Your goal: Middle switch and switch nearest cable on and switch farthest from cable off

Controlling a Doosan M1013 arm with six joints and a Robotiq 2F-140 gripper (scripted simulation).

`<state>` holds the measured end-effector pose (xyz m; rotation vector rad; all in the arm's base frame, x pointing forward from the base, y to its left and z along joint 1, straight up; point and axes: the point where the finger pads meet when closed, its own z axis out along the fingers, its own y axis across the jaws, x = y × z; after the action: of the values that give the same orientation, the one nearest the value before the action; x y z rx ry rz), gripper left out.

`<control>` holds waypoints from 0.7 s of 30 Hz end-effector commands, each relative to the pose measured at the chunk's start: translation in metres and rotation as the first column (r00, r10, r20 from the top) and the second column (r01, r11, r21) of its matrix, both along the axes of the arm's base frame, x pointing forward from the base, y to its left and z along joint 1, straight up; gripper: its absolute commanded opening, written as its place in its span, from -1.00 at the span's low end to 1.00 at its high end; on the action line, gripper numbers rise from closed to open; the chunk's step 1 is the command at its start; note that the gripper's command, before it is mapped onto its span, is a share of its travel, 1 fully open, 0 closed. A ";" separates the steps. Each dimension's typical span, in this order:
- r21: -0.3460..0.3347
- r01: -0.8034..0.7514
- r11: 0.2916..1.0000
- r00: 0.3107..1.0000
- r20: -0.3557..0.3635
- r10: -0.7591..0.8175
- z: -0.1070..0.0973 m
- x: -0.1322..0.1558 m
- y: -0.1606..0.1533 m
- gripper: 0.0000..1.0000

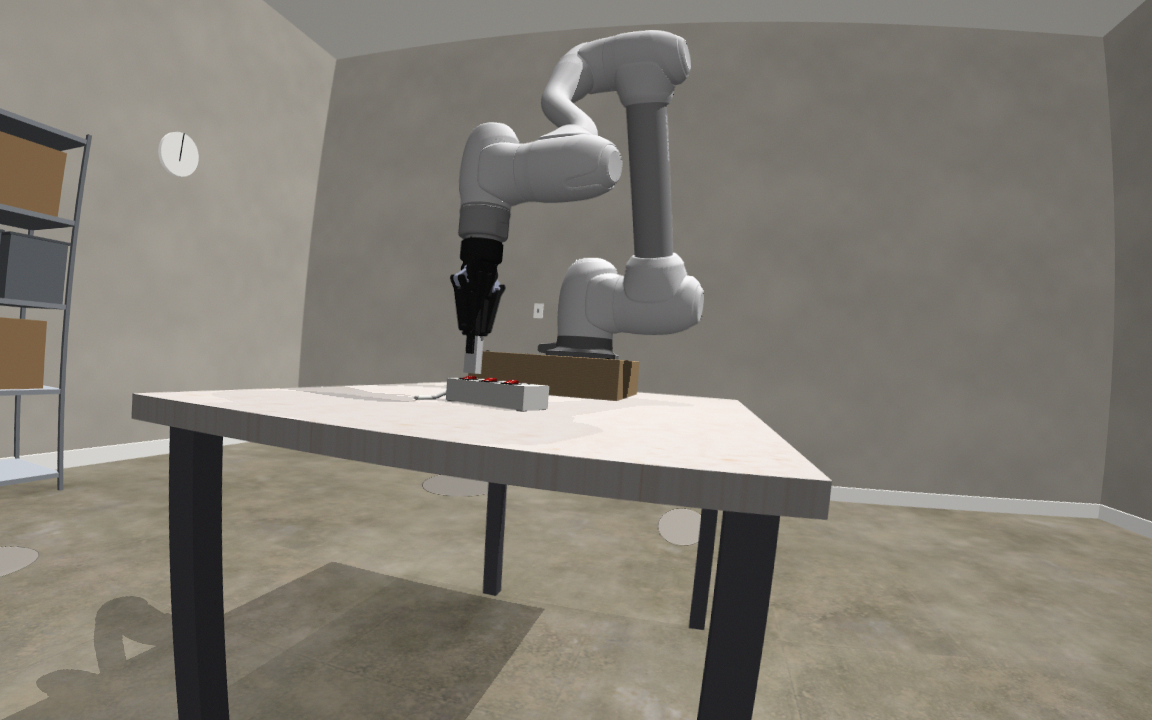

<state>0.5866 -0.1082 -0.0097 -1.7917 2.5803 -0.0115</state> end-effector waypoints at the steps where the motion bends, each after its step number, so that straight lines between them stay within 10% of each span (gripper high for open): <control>1: 0.000 0.000 1.000 1.000 0.000 0.000 0.000 0.000 0.000 -1.00; 21: 0.000 0.000 1.000 1.000 0.000 0.000 -0.008 0.000 0.000 -1.00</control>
<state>0.5866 -0.1082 -0.0169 -1.7917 2.5803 -0.0114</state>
